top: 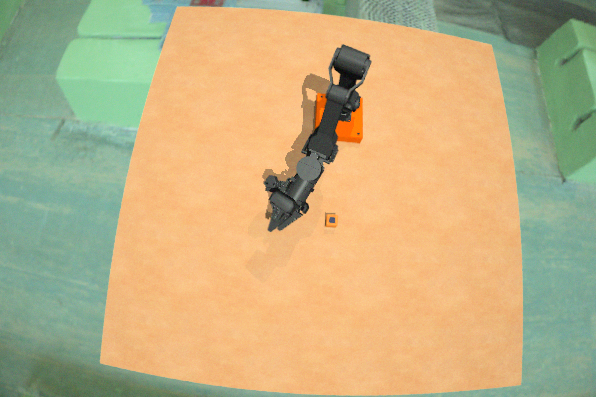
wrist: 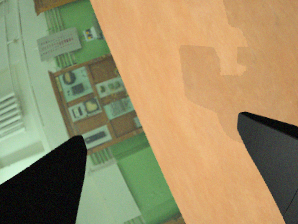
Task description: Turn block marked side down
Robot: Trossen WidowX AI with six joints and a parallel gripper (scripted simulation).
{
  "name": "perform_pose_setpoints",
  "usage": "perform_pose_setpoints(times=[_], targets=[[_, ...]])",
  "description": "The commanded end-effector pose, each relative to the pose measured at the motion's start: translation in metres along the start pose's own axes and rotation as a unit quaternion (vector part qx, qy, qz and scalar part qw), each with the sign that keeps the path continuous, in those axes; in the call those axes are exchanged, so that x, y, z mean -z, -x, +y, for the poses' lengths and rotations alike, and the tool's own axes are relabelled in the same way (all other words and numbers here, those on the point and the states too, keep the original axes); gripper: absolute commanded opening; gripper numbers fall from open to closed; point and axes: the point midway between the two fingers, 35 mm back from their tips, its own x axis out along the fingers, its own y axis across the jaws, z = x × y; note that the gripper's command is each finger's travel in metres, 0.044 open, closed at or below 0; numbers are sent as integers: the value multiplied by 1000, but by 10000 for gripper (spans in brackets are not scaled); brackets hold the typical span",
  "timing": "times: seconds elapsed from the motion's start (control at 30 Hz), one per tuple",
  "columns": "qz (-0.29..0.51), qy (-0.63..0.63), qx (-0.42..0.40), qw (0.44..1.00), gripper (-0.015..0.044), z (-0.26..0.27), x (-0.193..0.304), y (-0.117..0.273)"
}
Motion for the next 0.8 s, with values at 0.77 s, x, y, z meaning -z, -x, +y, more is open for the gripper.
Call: perform_pose_setpoints(times=[0.77], targets=[[423,715,316,459,440,-22,110,71]])
